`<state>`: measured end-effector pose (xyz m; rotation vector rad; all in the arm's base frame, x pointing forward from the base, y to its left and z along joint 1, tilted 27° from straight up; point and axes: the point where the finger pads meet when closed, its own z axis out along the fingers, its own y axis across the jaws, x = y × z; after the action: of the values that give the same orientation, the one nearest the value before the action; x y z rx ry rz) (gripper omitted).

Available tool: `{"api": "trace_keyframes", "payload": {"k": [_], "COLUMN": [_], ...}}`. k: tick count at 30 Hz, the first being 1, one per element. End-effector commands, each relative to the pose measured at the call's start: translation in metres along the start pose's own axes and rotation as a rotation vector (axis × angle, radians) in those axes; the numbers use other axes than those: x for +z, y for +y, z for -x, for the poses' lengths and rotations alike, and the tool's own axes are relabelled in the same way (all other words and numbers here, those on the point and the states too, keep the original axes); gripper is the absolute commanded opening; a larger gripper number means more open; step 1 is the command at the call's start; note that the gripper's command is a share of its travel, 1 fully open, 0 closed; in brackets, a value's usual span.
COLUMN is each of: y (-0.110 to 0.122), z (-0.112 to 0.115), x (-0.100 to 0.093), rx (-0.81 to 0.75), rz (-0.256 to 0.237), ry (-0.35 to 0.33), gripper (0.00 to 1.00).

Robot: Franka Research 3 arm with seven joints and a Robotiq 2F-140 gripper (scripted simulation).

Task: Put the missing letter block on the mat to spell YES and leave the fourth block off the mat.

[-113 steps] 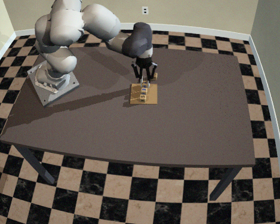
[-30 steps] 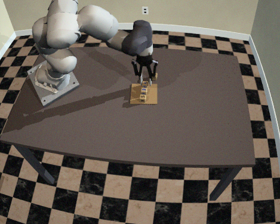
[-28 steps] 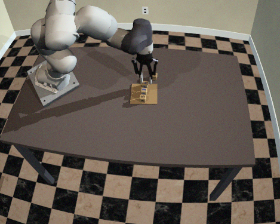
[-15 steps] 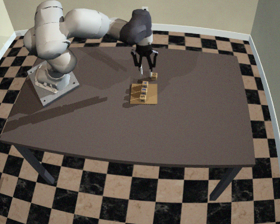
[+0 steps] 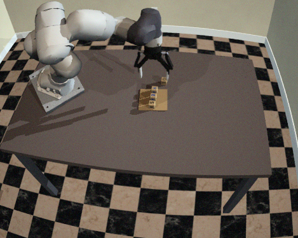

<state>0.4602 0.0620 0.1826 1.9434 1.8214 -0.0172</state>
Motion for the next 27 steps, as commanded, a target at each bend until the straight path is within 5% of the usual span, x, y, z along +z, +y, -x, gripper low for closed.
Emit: {"api": "trace_keyframes", "payload": {"k": [1, 17, 27], "y": [0.0, 0.0, 0.0], "z": [0.0, 0.0, 0.0], "x": [-0.001, -0.003, -0.034], "rx": [-0.006, -0.006, -0.006], "rz": [-0.001, -0.001, -0.001], "ry": [-0.002, -0.002, -0.002], "gripper": [1.0, 1.0, 1.0]}}
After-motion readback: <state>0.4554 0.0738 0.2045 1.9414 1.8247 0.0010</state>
